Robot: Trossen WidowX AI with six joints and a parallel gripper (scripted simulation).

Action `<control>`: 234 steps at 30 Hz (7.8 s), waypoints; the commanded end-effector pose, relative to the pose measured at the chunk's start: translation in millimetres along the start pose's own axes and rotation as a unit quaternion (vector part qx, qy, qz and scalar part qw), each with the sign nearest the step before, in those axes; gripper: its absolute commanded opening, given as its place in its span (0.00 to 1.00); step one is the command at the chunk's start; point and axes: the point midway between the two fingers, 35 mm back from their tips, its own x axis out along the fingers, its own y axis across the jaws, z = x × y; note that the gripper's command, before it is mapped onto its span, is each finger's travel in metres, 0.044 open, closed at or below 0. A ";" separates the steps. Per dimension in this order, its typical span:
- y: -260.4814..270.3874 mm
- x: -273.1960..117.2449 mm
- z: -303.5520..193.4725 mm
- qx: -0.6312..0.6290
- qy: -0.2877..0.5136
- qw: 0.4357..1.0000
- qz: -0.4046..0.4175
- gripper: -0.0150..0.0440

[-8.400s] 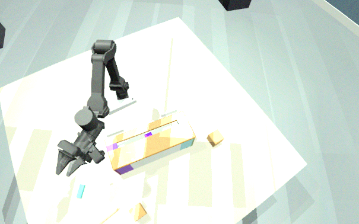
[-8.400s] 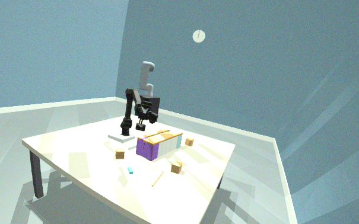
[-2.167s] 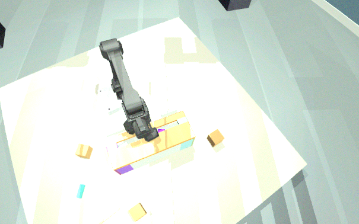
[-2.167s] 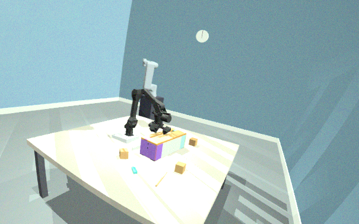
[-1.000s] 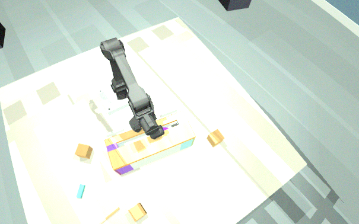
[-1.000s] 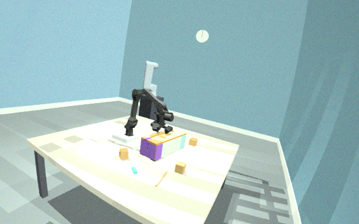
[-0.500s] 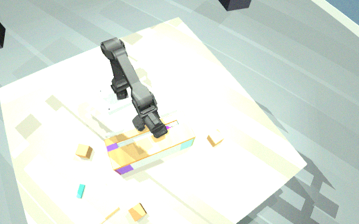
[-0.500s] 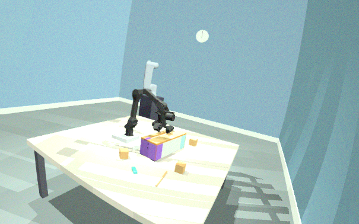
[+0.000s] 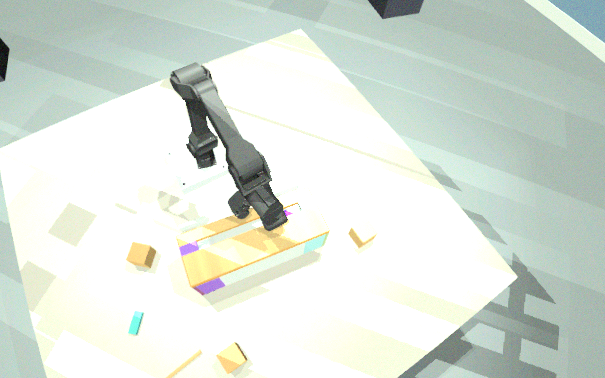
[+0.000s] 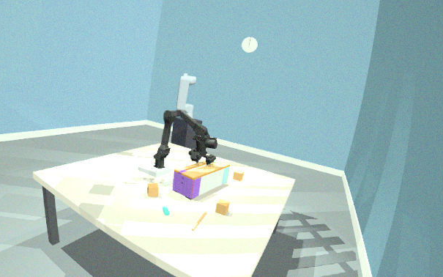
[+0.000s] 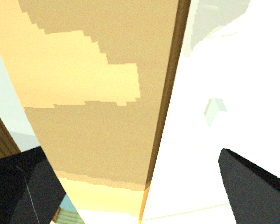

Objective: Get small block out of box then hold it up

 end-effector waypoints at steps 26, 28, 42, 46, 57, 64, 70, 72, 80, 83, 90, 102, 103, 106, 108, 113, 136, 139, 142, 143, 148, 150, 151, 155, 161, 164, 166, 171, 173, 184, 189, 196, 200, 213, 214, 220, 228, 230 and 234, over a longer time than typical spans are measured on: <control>0.9 10.2 -29.9 -0.002 0.004 1.000 0.001 0.93; 0.9 10.9 -31.9 -0.002 0.004 1.000 0.001 0.93; -1.2 -45.4 -53.3 -0.005 0.008 1.000 0.000 0.93; 1.1 -43.7 -53.7 -0.006 0.009 1.000 0.009 0.93; 1.1 -43.7 -53.7 -0.006 0.009 1.000 0.009 0.93; -6.1 -42.4 -73.3 -0.282 -0.006 0.959 0.030 0.74; -12.3 -39.0 -77.8 -0.560 -0.050 0.827 0.022 0.74; -14.5 -38.1 -79.4 -0.647 -0.065 0.759 0.014 0.74; -22.7 -35.7 -86.0 -0.906 -0.110 0.408 -0.038 0.74; -25.5 -35.4 -88.5 -0.952 -0.120 0.275 -0.062 0.74; -30.2 -35.4 -92.7 -0.986 -0.125 0.030 -0.107 0.74; -37.4 -37.0 -100.1 -0.901 -0.100 -0.377 -0.188 0.74; -38.0 -37.2 -100.7 -0.887 -0.096 -0.409 -0.194 0.74; -39.7 -37.9 -102.6 -0.836 -0.082 -0.499 -0.212 0.74; -41.1 -38.5 -104.1 -0.796 -0.072 -0.557 -0.225 0.74; -43.6 -39.7 -106.9 -0.684 -0.039 -0.684 -0.249 0.74; -44.6 20.0 -92.7 -0.661 -0.033 -0.706 -0.252 0.74; -48.8 48.5 -81.2 -0.662 -0.032 -0.706 -0.252 0.74; -49.2 50.4 -80.3 -0.662 -0.032 -0.706 -0.252 0.74; -49.2 50.4 -80.3 -0.662 -0.032 -0.706 -0.252 0.74; -48.7 54.3 -79.2 -0.662 -0.032 -0.706 -0.252 0.74; -48.3 57.5 -78.2 -0.662 -0.032 -0.705 -0.252 0.74; -48.2 59.0 -77.7 -0.662 -0.032 -0.705 -0.252 0.74; -47.6 65.3 -75.7 -0.662 -0.032 -0.706 -0.251 0.74; -47.2 74.7 -72.5 -0.662 -0.032 -0.706 -0.250 0.74; -47.1 79.3 -70.8 -0.661 -0.031 -0.707 -0.249 0.74; -46.9 82.3 -69.5 -0.661 -0.032 -0.707 -0.250 0.74; -46.5 89.9 -66.2 -0.662 -0.032 -0.706 -0.250 0.74; -46.4 92.9 -64.8 -0.662 -0.032 -0.706 -0.251 0.74; -46.3 106.6 -57.9 -0.662 -0.032 -0.706 -0.252 0.74; -46.3 106.6 -57.9 -0.662 -0.032 -0.706 -0.252 0.51; -45.8 102.6 -59.8 -0.661 -0.032 -0.706 -0.252 0.30; -44.6 78.0 -69.4 -0.661 -0.032 -0.707 -0.251 0.25; -45.6 43.9 -77.6 -0.717 -0.053 -0.651 -0.243 0.25; -45.5 43.1 -77.5 -0.729 -0.058 -0.638 -0.241 0.25; -45.3 38.6 -76.8 -0.796 -0.085 -0.555 -0.228 0.25; -45.1 32.5 -75.8 -0.870 -0.118 -0.432 -0.205 0.25; -45.1 31.0 -75.6 -0.886 -0.126 -0.400 -0.199 0.25; -45.1 28.0 -75.1 -0.913 -0.140 -0.334 -0.185 0.25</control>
